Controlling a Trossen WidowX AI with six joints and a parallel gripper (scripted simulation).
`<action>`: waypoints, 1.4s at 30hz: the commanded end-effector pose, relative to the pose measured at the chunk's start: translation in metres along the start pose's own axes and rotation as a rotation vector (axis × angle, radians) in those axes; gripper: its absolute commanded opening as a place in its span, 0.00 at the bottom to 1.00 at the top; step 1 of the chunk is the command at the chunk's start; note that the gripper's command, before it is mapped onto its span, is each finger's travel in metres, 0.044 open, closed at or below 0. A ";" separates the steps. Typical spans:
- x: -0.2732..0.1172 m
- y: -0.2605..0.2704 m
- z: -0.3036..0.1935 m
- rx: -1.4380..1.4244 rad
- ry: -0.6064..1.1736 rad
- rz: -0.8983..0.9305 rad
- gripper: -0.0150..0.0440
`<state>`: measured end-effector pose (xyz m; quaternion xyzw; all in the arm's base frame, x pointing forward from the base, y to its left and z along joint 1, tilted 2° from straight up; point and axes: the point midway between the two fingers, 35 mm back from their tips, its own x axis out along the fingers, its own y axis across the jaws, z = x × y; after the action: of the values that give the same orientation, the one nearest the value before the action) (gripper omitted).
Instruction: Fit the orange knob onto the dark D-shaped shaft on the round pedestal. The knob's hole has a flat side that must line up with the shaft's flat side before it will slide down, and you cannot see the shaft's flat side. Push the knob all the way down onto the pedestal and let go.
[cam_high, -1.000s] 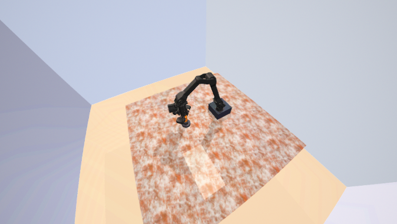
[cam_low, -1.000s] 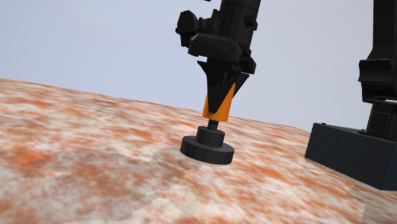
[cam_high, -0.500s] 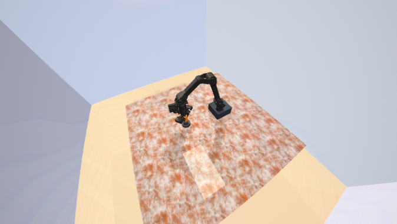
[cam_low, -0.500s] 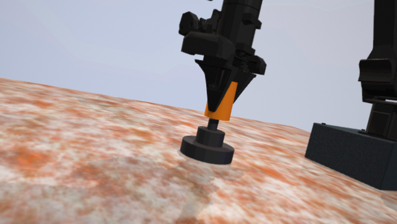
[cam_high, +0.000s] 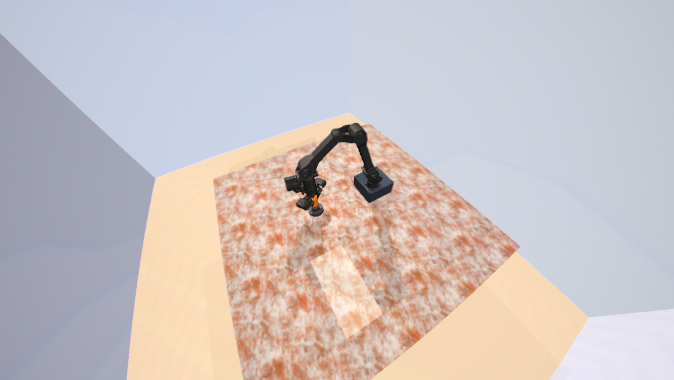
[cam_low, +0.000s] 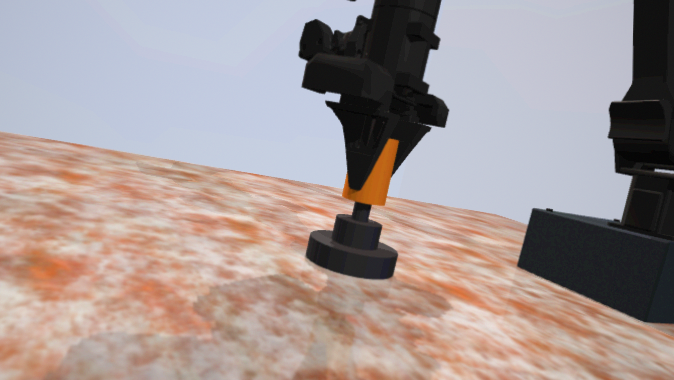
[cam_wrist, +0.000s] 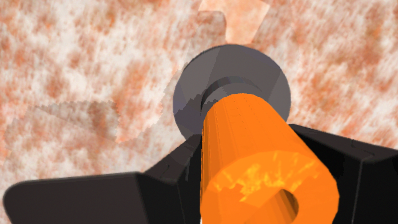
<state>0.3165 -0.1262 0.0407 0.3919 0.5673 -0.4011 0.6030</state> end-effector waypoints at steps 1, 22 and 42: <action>0.000 0.004 0.003 0.003 -0.004 0.007 0.25; -0.005 0.001 0.000 0.202 -0.003 0.007 0.25; -0.001 -0.001 -0.001 0.212 -0.003 0.007 0.25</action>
<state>0.3137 -0.1252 0.0390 0.4527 0.5221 -0.4579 0.5593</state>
